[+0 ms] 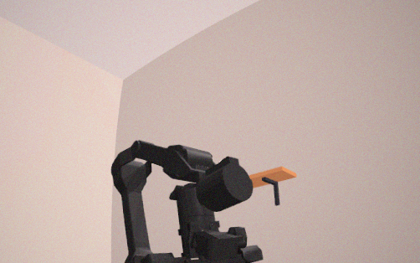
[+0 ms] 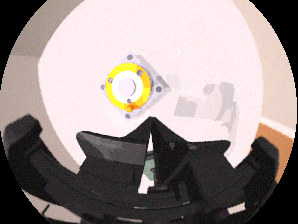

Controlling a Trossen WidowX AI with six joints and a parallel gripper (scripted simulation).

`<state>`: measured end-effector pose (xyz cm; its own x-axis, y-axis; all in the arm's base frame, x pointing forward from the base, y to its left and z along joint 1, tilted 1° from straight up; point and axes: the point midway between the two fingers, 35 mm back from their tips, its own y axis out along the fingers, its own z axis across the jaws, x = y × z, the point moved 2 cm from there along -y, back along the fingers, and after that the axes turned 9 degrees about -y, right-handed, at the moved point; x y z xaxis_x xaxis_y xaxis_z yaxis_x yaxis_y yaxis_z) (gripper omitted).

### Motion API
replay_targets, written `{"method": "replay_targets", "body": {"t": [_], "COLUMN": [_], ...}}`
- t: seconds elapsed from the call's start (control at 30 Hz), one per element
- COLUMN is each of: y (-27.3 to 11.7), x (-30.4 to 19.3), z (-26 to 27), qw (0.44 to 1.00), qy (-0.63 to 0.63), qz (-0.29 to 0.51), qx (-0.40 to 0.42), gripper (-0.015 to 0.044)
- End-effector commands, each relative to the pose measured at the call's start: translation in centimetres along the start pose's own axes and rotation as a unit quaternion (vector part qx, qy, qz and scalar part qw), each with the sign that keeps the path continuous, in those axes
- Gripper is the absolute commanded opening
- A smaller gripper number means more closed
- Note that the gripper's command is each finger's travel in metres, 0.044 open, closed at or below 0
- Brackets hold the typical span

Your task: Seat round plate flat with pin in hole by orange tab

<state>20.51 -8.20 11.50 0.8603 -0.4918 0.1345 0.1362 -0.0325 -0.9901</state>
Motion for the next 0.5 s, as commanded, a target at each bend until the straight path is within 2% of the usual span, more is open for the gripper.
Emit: {"method": "replay_targets", "body": {"t": [0.0,0.47], "y": [1.42,1.51], "x": [0.48,0.66], "z": [3.57,3.20], "qw": [0.969,0.969], "qy": [-0.240,-0.240], "qz": [0.061,0.061], "qx": [-0.010,-0.010], "gripper": [0.0000,0.0000]}}
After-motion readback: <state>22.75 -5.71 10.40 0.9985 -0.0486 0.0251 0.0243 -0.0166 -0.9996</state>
